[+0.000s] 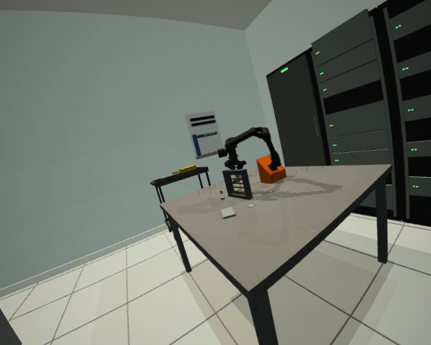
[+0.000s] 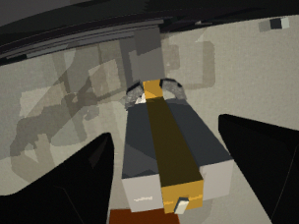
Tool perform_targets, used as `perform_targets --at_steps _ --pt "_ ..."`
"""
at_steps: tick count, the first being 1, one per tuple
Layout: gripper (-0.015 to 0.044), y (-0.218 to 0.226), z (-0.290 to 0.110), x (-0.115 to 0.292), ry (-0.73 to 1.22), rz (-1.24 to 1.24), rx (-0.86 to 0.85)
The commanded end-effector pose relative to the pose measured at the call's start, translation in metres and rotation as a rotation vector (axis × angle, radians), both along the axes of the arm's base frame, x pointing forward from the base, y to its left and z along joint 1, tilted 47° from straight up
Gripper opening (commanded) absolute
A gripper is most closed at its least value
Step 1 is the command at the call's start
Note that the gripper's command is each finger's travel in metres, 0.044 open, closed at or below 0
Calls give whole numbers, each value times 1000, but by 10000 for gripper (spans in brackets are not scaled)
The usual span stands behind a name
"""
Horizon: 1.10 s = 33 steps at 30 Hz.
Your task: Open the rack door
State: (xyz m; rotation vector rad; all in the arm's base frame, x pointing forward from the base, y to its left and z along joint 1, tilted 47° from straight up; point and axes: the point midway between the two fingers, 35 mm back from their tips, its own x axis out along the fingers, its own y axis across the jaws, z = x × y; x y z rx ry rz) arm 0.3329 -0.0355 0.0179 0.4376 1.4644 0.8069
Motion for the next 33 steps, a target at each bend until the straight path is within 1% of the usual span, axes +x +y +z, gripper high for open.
perform_targets --at_steps 1,7,20,24,33 --pt "270 4 -2 -1 3 -3 5" --pt "112 4 -2 -1 3 -3 5" --pt "26 4 -2 -1 3 -3 5" --pt "24 4 -2 -1 9 -9 4" --pt "24 4 -2 -1 300 -295 -30"
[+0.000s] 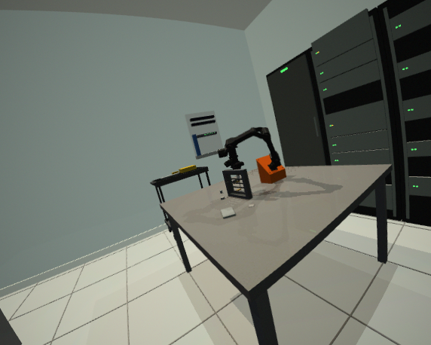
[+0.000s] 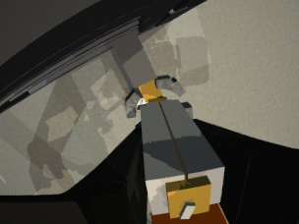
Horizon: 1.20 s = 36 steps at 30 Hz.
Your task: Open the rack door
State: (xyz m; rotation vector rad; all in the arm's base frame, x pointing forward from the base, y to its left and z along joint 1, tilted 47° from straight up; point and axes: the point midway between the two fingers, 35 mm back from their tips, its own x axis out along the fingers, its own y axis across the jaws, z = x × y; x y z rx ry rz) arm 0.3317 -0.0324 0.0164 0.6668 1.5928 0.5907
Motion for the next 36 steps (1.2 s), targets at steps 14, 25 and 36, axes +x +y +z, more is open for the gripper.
perform_targets --at_steps 14,25,36 --pt "24 0 0 0 577 -566 -68" --pt "24 0 0 0 963 -943 -113" --pt "24 0 0 0 1156 -1131 -135"
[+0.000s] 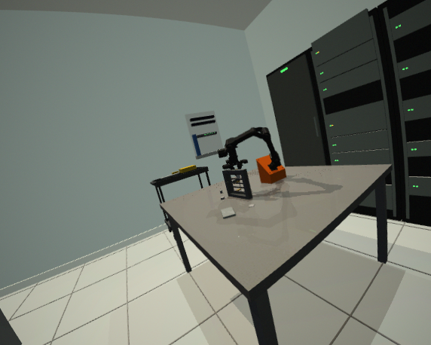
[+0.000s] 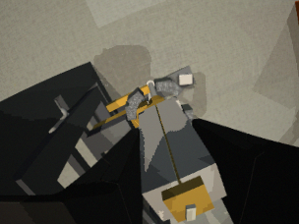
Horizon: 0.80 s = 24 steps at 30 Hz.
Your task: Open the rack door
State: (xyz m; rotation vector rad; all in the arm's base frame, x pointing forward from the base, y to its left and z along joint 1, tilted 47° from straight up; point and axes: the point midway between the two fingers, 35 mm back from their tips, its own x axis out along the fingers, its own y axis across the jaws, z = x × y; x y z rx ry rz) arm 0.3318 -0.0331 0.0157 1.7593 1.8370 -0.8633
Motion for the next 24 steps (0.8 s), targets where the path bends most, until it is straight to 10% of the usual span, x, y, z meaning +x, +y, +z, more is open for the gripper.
perform_targets --at_steps 1,4,14,24 --pt "24 1 1 0 27 -28 3" --pt "24 1 1 0 27 -28 3" --pt "286 1 1 0 27 -28 3" --pt "296 1 1 0 -237 231 34"
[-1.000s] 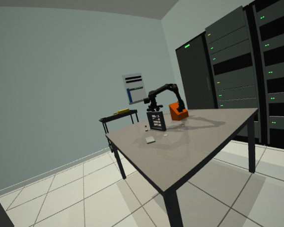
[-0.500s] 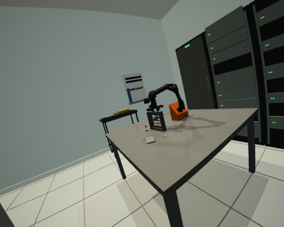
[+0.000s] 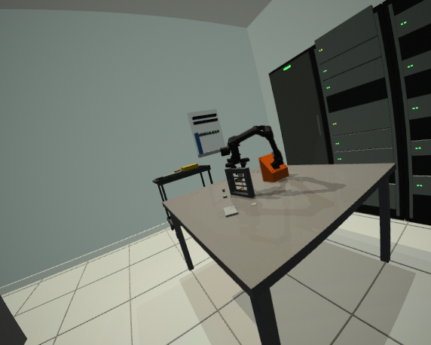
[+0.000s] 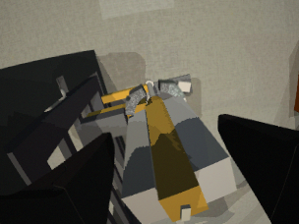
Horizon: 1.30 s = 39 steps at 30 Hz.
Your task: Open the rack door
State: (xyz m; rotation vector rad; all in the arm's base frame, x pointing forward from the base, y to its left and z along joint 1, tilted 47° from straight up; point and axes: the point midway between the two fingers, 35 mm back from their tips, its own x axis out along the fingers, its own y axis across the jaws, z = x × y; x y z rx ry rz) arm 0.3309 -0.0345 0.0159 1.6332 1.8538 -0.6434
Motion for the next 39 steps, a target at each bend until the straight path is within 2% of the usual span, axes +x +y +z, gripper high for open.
perform_targets --at_steps 1,39 --pt "296 3 0 1 -123 122 18" --pt "296 3 0 1 -1464 1434 172"
